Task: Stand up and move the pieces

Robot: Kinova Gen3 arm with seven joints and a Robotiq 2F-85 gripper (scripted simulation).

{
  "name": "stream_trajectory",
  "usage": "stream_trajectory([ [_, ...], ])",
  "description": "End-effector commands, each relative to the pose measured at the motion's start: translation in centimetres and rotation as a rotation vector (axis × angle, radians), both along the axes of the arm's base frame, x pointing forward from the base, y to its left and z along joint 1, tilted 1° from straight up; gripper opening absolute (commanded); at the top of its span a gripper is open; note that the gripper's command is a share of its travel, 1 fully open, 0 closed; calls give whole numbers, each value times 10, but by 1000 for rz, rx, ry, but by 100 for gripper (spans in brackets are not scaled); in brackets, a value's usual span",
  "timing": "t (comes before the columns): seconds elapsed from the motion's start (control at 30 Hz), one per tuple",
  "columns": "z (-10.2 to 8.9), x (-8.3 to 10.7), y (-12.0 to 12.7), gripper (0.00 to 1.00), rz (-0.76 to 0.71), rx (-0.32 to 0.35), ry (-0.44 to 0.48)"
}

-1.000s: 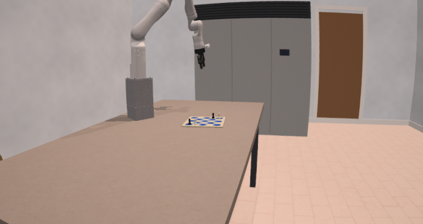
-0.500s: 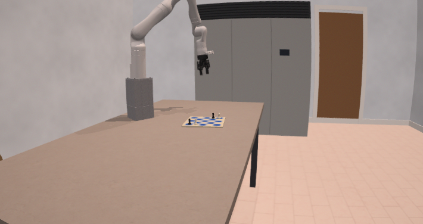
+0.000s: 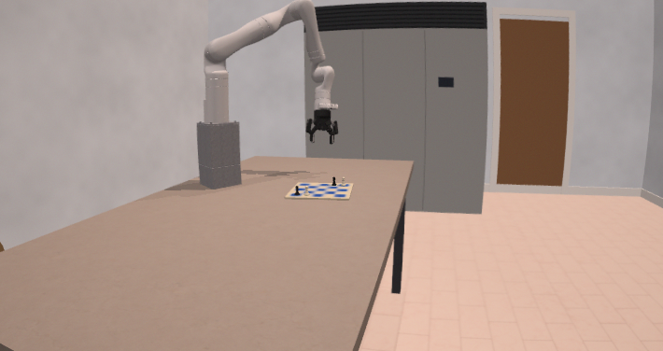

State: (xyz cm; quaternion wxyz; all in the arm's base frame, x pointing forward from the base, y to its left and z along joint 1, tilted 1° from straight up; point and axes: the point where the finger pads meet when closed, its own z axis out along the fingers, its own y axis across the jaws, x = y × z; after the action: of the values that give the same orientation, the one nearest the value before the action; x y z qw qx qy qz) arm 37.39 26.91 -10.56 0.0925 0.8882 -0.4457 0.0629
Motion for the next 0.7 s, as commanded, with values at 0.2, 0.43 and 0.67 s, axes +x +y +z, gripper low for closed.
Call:
stream_trajectory([
  [0.2, -68, -1, -69, 100, -314, -202, -67],
  [0.43, -87, 3, -98, 100, -447, -279, -130],
  [0.67, -99, 6, -120, 100, -541, -334, -187],
])
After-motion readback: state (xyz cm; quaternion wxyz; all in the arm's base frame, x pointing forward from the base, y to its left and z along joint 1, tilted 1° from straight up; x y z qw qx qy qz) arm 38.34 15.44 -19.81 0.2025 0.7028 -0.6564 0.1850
